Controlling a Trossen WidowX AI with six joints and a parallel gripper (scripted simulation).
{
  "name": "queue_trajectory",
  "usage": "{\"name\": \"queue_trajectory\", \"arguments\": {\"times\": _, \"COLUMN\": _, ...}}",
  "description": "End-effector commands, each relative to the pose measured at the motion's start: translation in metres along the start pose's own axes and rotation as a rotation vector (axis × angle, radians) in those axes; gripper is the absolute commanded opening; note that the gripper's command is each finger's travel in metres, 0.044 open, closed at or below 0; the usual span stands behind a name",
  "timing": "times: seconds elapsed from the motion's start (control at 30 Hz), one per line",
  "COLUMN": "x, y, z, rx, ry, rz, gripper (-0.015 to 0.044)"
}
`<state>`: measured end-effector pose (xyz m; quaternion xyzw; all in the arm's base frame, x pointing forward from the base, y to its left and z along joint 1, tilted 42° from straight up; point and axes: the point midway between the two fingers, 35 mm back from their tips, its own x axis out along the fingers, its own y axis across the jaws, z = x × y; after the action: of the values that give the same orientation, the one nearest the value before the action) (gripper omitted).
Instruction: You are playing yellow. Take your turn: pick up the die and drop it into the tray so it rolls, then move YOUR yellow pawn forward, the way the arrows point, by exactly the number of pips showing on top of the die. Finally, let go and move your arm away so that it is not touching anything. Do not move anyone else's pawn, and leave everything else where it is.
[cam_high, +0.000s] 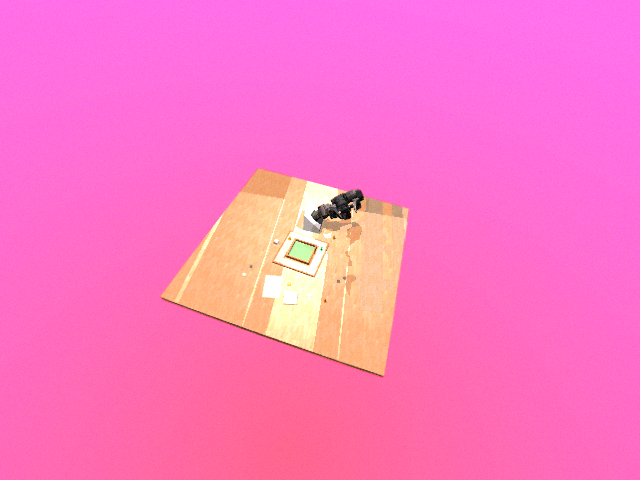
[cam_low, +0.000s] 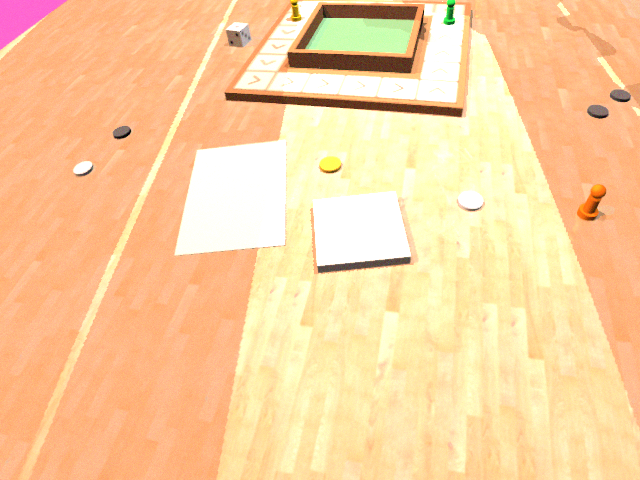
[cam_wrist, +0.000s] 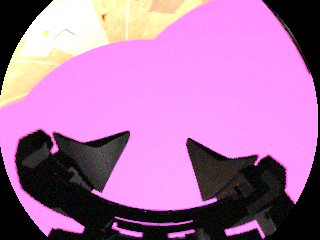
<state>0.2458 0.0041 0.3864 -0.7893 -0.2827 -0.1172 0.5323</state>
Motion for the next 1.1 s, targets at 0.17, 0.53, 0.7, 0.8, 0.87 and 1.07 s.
{"name": "queue_trajectory", "arguments": {"times": 0.17, "x": 0.019, "y": 0.073, "z": -0.019, "rx": 0.267, "ry": 0.033, "rz": 0.256, "gripper": 0.0275}}
{"name": "queue_trajectory", "arguments": {"times": 0.53, "x": -0.007, "y": 0.259, "z": -0.028, "rx": 0.922, "ry": 0.248, "rz": 0.888, "gripper": 0.0275}}
{"name": "queue_trajectory", "arguments": {"times": 0.7, "x": -0.051, "y": 0.331, "z": -0.012, "rx": 1.209, "ry": 0.419, "rz": 1.179, "gripper": 0.0275}}
{"name": "queue_trajectory", "arguments": {"times": 0.8, "x": -0.085, "y": 0.367, "z": 0.003, "rx": 1.375, "ry": 0.552, "rz": 1.357, "gripper": 0.0275}}
{"name": "queue_trajectory", "arguments": {"times": 0.87, "x": -0.11, "y": 0.386, "z": 0.015, "rx": 1.479, "ry": 0.649, "rz": 1.476, "gripper": 0.0275}}
{"name": "queue_trajectory", "arguments": {"times": 1.07, "x": -0.179, "y": 0.423, "z": 0.055, "rx": 1.747, "ry": 0.941, "rz": 1.842, "gripper": 0.0275}}
